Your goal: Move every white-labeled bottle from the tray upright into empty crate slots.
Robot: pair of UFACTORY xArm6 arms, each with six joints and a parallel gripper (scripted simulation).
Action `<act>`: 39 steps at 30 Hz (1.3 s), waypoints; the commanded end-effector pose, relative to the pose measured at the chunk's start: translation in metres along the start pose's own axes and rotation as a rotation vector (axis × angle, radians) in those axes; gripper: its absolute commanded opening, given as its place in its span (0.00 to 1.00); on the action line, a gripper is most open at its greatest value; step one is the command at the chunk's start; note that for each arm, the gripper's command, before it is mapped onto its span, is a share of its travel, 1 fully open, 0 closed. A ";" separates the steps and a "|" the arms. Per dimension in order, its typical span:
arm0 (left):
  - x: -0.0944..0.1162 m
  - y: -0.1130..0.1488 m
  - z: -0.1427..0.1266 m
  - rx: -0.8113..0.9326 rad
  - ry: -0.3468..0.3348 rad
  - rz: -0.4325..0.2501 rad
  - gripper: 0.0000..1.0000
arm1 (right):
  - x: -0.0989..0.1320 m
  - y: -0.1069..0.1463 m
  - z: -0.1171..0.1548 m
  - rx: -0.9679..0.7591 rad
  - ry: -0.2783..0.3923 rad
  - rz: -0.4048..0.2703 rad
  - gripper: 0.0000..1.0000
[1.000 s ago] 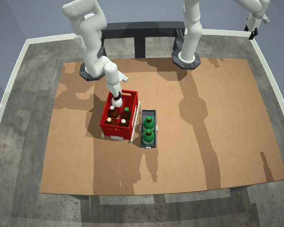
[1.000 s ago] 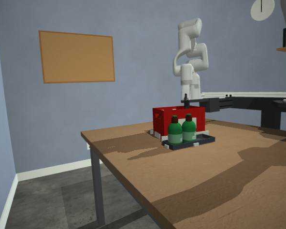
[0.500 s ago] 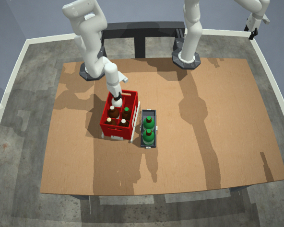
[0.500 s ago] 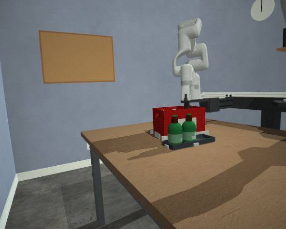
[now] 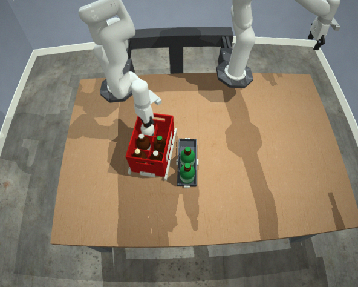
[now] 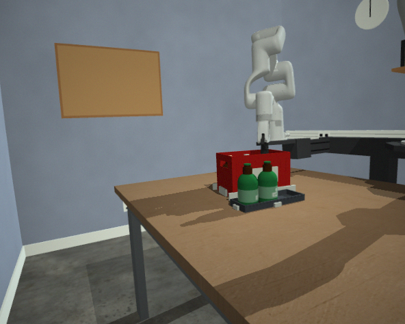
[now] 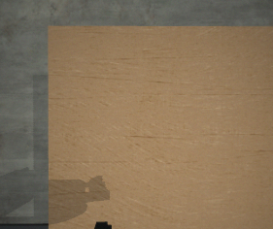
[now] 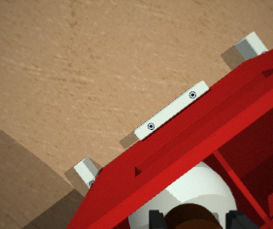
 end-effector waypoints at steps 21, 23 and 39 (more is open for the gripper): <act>0.002 -0.001 0.000 0.000 0.000 0.005 1.00 | 0.001 0.000 0.001 0.000 0.003 0.000 0.66; 0.002 -0.001 0.000 0.000 0.000 0.005 1.00 | 0.001 0.000 0.001 0.000 0.003 0.000 0.66; 0.002 -0.001 0.000 0.000 0.000 0.005 1.00 | 0.001 0.000 0.001 0.000 0.003 0.000 0.66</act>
Point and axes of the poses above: on each arm, the point where the finger pads meet when closed, its own x axis back along the fingers, its own z axis across the jaws, y = z × x, the point moved 10 cm from there along x, back along the fingers, and after that the axes turned 2 degrees about x, right-handed, at the moved point
